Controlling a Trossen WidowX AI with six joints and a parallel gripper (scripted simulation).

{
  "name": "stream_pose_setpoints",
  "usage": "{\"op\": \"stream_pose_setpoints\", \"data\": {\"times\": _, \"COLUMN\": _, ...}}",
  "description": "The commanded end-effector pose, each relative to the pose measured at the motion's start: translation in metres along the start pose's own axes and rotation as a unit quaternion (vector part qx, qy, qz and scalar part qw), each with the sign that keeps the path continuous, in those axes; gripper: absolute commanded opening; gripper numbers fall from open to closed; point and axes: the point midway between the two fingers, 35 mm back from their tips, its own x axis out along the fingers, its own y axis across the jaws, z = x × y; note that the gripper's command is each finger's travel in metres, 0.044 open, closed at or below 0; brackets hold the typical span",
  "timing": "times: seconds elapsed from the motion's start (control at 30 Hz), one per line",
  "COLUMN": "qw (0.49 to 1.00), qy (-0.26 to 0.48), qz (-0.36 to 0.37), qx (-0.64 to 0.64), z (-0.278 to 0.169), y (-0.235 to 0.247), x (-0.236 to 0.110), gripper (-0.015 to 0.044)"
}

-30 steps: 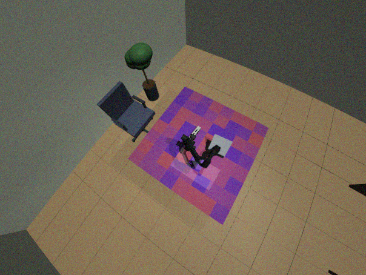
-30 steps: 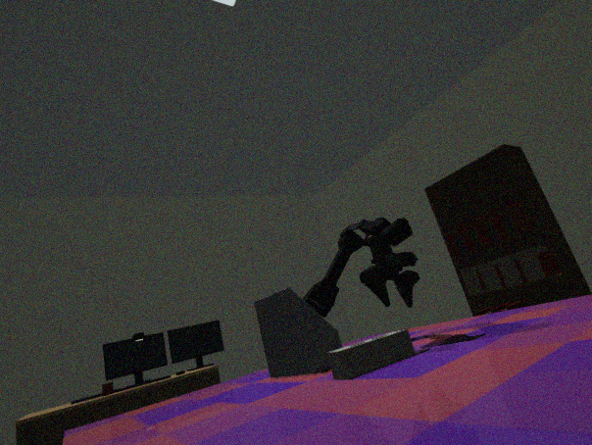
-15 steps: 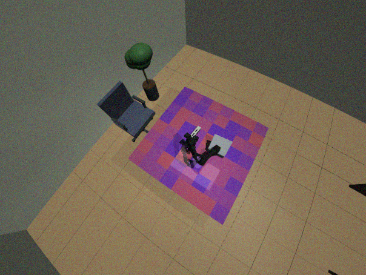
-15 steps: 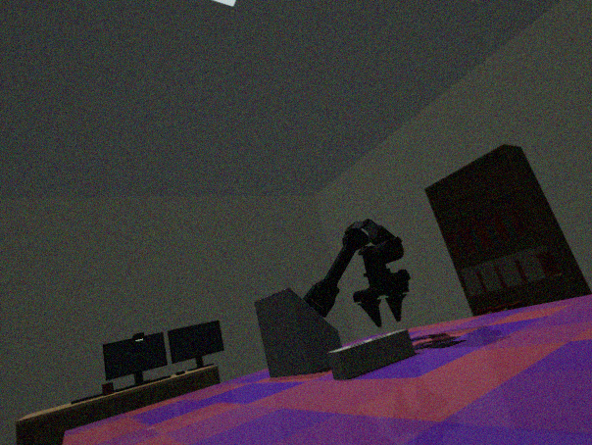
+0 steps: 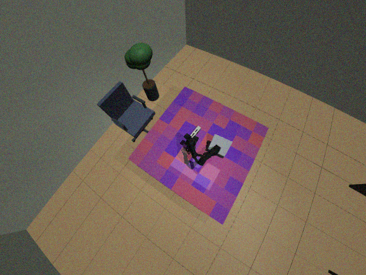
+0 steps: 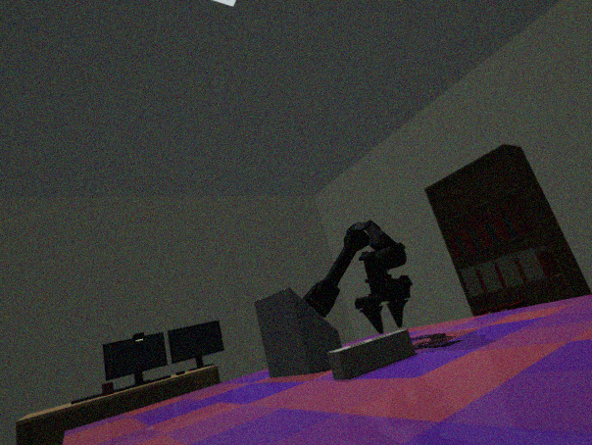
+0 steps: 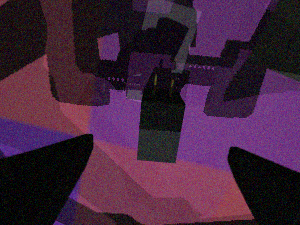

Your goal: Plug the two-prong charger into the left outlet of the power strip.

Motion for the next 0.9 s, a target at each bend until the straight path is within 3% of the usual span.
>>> {"op": "stream_pose_setpoints", "data": {"times": 0.0, "qw": 1.0, "qy": 0.0, "qz": 0.003, "qx": 0.003, "z": 0.0, "y": 0.0, "x": 0.006, "gripper": 0.044}}
{"op": "stream_pose_setpoints", "data": {"times": 0.87, "qw": 1.0, "qy": 0.0, "qz": 0.005, "qx": 0.002, "z": 0.002, "y": 0.001, "x": 0.047, "gripper": 0.044}}
